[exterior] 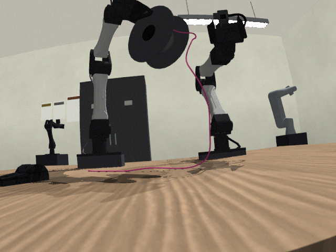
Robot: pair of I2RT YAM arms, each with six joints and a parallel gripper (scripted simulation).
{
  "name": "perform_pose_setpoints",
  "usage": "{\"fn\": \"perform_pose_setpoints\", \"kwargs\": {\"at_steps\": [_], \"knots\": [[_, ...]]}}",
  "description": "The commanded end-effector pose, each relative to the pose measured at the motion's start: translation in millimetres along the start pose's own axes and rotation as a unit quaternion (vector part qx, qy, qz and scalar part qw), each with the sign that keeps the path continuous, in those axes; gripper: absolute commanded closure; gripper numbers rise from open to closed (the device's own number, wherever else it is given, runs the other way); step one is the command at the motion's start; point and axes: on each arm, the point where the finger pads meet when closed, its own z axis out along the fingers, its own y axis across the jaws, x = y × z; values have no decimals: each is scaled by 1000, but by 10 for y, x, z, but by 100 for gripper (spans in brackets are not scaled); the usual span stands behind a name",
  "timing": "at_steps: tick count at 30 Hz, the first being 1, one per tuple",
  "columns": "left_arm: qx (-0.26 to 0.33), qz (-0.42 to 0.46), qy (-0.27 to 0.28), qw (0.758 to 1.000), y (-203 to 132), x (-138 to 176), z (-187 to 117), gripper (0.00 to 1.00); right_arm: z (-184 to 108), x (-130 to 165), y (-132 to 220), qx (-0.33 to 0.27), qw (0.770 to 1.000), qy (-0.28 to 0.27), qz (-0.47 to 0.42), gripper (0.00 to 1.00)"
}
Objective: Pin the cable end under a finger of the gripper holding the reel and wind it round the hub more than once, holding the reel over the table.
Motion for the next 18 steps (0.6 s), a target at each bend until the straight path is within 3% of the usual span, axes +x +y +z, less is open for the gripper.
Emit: {"fn": "perform_pose_setpoints", "kwargs": {"at_steps": [1, 18], "knots": [[-30, -3, 13, 999, 81, -25, 26, 20, -103, -224, 26, -1, 999, -39, -7, 100], [-105, -2, 13, 994, 246, -121, 84, 20, -103, -224, 26, -1, 999, -39, -7, 100]]}}
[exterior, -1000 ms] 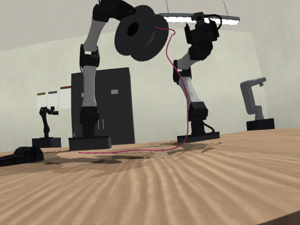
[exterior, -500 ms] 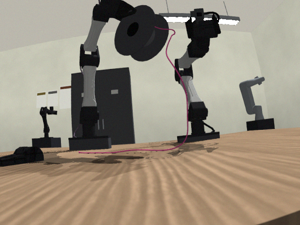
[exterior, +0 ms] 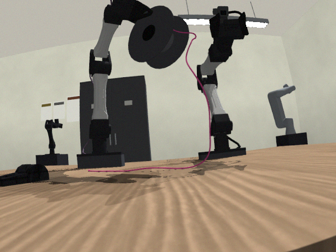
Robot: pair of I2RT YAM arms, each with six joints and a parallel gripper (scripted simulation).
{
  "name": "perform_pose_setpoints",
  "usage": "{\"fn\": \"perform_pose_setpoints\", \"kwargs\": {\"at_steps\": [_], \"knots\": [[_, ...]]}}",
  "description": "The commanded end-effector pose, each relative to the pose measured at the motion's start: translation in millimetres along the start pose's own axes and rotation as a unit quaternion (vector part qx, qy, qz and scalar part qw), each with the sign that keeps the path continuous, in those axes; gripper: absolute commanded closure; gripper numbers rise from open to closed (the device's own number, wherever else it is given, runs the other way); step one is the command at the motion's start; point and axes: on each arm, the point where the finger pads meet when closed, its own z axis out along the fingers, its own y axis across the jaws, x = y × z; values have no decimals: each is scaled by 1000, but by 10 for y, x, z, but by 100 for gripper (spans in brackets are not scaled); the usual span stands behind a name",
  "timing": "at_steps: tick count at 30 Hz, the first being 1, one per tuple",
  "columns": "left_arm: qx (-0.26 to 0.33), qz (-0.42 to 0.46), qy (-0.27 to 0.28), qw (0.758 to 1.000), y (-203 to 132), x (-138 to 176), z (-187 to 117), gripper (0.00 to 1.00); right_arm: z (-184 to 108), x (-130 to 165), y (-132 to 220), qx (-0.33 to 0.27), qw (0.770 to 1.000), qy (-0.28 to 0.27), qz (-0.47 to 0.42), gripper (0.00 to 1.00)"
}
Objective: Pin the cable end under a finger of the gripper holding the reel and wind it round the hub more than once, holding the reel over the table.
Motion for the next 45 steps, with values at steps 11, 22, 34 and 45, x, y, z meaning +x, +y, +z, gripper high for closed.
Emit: {"fn": "perform_pose_setpoints", "kwargs": {"at_steps": [11, 22, 34, 45], "knots": [[-53, 1, 14, 998, 115, -49, 44, 20, -103, -224, 26, -1, 999, -39, -7, 100], [-65, 1, 15, 998, 143, -56, 48, 20, -103, -224, 26, -1, 999, -39, -7, 100], [-68, 1, 15, 998, 152, -59, 47, 20, -103, -224, 26, -1, 999, -39, -7, 100], [-68, 1, 15, 998, 152, -59, 47, 20, -103, -224, 26, -1, 999, -39, -7, 100]]}}
